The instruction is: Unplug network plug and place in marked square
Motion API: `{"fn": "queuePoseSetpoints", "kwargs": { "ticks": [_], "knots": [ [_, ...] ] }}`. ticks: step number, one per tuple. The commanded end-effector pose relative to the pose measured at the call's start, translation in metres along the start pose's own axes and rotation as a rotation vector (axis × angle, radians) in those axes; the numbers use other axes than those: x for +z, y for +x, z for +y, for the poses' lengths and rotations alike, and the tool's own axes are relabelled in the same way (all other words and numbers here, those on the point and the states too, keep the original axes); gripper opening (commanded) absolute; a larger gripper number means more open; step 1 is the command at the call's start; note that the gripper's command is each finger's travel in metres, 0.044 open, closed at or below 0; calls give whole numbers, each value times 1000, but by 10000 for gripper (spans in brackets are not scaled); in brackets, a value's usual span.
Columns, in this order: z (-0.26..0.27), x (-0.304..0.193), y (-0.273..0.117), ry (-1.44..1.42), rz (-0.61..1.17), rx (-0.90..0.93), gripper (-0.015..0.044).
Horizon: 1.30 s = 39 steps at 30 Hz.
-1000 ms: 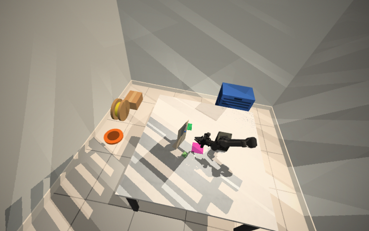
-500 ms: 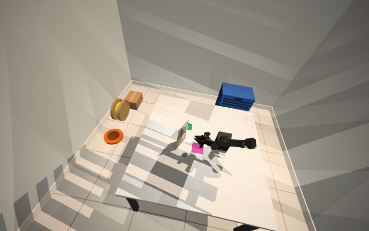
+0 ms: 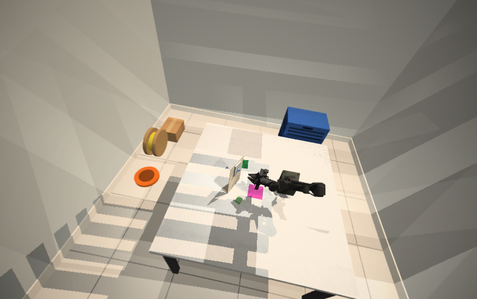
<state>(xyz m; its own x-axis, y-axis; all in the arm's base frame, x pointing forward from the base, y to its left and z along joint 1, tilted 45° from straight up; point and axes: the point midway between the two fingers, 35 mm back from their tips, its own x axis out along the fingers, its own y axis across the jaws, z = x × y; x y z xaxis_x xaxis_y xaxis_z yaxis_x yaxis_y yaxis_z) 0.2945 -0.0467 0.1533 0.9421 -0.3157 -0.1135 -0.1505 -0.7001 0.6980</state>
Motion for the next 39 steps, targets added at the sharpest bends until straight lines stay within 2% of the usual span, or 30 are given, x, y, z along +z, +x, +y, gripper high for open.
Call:
{"fn": "queuePoseSetpoints", "kwargs": {
  "ticks": [1,39],
  "knots": [
    [-1,1,8,-7,2,-4,156],
    [0,12,47,-8,4,-3,156]
  ]
}}
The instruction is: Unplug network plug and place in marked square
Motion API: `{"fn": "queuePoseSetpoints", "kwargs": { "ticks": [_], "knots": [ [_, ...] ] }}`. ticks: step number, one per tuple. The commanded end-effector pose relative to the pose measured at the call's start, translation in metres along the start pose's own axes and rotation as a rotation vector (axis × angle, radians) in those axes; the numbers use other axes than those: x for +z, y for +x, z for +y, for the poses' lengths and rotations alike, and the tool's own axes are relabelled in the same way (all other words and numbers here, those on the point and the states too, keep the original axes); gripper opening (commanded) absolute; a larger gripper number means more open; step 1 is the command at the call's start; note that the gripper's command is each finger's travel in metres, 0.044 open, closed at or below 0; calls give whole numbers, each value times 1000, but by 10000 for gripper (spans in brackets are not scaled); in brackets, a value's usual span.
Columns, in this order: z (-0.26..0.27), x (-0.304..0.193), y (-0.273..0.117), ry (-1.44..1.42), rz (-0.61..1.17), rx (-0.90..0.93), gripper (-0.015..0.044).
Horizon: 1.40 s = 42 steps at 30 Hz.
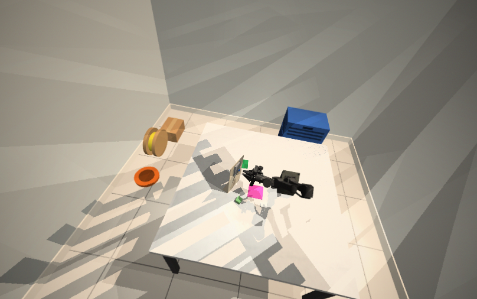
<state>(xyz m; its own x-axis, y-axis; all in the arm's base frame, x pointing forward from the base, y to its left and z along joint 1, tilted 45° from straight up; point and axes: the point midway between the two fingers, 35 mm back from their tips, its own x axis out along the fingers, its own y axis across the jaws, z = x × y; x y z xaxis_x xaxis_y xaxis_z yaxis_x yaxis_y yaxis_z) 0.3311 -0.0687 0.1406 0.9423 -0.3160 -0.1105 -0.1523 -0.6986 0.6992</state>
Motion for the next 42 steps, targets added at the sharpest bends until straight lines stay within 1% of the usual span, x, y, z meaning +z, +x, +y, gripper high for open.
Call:
{"fn": "queuePoseSetpoints", "kwargs": {
  "ticks": [1,37,40,42],
  "knots": [
    [-1,0,5,-6,2,-5,156],
    [-2,12,37,-7,3,-3,156],
    [-2,12,37,-7,3,-3,77],
    [-2,12,37,-7,3,-3,64]
  ]
}}
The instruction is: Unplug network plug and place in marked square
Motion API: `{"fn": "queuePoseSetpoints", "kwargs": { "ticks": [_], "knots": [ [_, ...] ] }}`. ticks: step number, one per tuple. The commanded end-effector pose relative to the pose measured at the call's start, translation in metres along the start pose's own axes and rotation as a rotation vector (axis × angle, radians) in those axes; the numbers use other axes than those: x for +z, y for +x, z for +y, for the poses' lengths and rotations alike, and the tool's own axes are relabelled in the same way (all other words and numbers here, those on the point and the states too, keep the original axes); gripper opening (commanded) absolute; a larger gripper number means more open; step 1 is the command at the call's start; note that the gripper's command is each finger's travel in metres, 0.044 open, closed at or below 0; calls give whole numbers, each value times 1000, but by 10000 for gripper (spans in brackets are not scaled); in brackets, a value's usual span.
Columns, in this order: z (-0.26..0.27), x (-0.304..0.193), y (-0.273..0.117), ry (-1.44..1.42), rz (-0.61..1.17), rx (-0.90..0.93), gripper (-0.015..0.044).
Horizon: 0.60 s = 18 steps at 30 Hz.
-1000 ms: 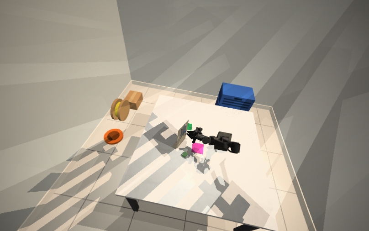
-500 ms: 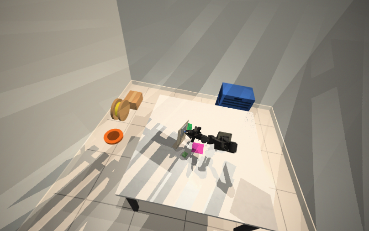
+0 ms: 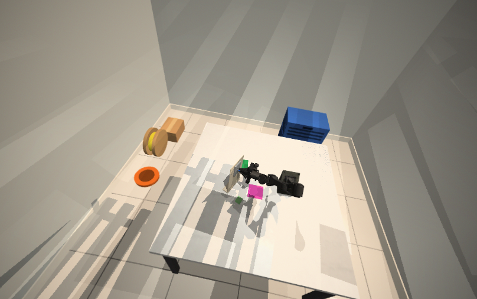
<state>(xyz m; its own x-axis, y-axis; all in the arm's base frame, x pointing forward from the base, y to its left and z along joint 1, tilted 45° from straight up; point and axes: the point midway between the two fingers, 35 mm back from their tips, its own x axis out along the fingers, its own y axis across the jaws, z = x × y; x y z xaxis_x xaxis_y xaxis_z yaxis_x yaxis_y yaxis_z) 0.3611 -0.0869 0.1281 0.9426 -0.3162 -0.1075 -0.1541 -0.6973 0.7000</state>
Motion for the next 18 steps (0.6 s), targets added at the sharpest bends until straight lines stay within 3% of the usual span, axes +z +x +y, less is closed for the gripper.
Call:
{"fn": "queuePoseSetpoints", "kwargs": {
  "ticks": [1,10,18],
  "knots": [
    [-1,0,2,-6,1,-6,57],
    [-1,0,2,-6,1,-6,0],
    [-1,-1,-1,-6,1,-6,0]
  ]
}}
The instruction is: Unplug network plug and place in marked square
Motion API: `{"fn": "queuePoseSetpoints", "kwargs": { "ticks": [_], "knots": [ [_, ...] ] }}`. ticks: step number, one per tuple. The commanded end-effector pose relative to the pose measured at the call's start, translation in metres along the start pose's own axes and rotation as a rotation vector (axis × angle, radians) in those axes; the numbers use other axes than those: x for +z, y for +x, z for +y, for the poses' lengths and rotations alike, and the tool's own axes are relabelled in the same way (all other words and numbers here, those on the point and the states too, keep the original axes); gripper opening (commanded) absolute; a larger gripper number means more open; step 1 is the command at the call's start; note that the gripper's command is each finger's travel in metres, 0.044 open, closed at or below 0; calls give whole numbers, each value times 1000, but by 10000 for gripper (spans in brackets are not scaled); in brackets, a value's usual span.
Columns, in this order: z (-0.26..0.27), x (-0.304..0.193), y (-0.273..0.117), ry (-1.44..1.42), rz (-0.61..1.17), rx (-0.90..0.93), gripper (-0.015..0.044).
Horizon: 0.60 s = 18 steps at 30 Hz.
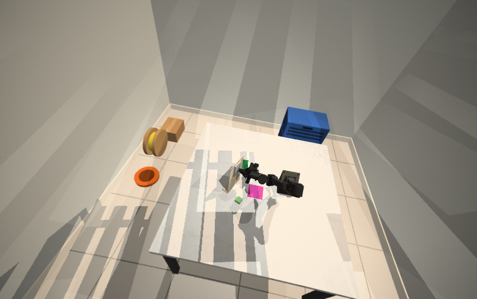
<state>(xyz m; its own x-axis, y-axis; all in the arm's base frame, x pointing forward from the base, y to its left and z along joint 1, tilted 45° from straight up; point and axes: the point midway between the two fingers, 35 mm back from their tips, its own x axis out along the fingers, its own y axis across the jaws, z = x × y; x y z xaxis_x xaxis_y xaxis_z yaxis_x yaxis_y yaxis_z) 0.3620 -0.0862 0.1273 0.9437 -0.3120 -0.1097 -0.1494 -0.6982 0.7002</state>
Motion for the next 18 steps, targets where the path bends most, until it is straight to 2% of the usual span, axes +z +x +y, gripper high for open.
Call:
{"fn": "queuePoseSetpoints", "kwargs": {
  "ticks": [1,18],
  "knots": [
    [0,-1,-2,-5,0,-1,0],
    [0,-3,-9,-5,-1,-1,0]
  ]
}}
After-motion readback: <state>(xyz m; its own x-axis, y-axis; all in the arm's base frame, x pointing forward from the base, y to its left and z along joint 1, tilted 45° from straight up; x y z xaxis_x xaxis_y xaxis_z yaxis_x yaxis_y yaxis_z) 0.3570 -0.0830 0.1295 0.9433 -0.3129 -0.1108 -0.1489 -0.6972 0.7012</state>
